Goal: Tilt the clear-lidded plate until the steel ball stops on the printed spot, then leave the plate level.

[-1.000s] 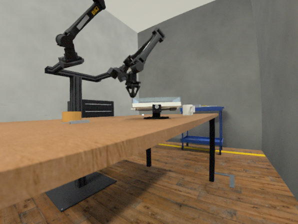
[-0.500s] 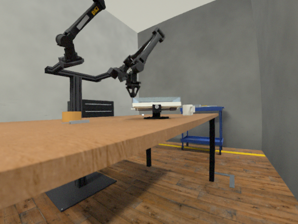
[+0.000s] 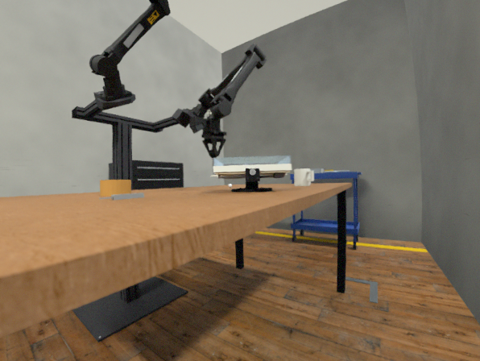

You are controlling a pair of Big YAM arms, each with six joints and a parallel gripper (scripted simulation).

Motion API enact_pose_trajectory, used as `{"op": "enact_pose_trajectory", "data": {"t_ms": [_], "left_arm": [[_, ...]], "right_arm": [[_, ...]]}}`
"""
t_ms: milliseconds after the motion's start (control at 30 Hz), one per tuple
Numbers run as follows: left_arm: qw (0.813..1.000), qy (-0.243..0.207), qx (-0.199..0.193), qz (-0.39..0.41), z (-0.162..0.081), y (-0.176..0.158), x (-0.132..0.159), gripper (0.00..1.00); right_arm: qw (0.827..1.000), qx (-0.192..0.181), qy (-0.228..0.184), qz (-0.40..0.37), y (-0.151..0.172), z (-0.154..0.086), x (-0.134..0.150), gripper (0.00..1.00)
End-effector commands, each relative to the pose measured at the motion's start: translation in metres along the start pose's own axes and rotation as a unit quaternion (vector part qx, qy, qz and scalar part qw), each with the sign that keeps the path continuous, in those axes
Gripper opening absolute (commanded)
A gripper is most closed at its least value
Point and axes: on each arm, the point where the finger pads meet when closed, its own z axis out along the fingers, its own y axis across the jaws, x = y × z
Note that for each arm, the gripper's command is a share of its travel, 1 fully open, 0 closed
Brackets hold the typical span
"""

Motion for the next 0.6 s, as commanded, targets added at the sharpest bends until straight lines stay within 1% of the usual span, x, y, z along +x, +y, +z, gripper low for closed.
{"op": "enact_pose_trajectory", "data": {"t_ms": [0, 567], "left_arm": [[1.000, -0.005, -0.021, -0.004, -0.0142, 0.0175, -0.0077, 0.00], [1.000, -0.005, -0.018, -0.003, -0.0166, 0.0171, -0.0080, 0.00]], "right_arm": [[1.000, 0.004, -0.019, -0.006, -0.0032, 0.0038, -0.0220, 1.00], [1.000, 0.004, -0.019, -0.006, -0.0032, 0.0038, -0.0220, 1.00]]}}
